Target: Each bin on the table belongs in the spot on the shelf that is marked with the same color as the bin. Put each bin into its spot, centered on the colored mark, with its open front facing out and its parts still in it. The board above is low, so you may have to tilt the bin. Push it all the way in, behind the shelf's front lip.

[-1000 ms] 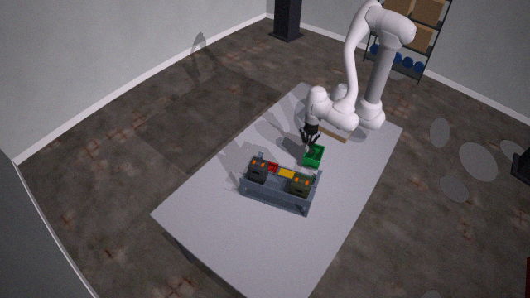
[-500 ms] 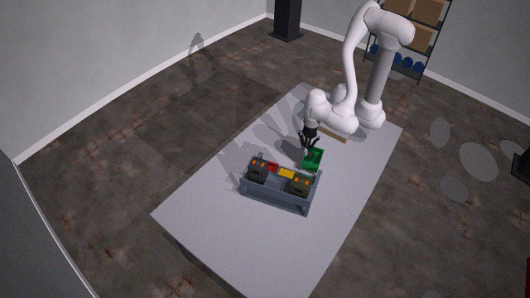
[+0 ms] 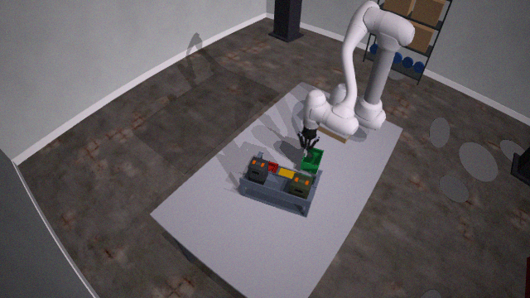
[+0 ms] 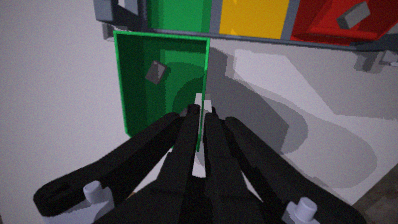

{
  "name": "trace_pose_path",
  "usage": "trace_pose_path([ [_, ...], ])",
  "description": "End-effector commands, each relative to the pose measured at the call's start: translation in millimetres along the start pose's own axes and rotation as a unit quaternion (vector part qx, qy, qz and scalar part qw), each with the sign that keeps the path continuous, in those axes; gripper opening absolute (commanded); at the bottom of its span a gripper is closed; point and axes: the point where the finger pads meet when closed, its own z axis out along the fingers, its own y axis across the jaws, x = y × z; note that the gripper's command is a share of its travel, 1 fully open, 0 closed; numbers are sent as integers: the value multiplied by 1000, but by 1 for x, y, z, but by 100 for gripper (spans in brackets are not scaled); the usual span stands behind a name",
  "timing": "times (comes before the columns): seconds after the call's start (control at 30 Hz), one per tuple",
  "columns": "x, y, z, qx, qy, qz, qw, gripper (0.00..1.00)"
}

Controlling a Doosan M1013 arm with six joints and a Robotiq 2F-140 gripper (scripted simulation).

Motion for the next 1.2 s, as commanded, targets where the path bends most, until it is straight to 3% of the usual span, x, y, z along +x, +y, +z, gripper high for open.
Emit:
trace_pose_path([
  [0.0,0,0,0,0,0,0,1000,10],
  [0.4,0,0,0,0,-3,0,1000,10],
  [1.17,5,0,-3,1,-57,0,998,10],
])
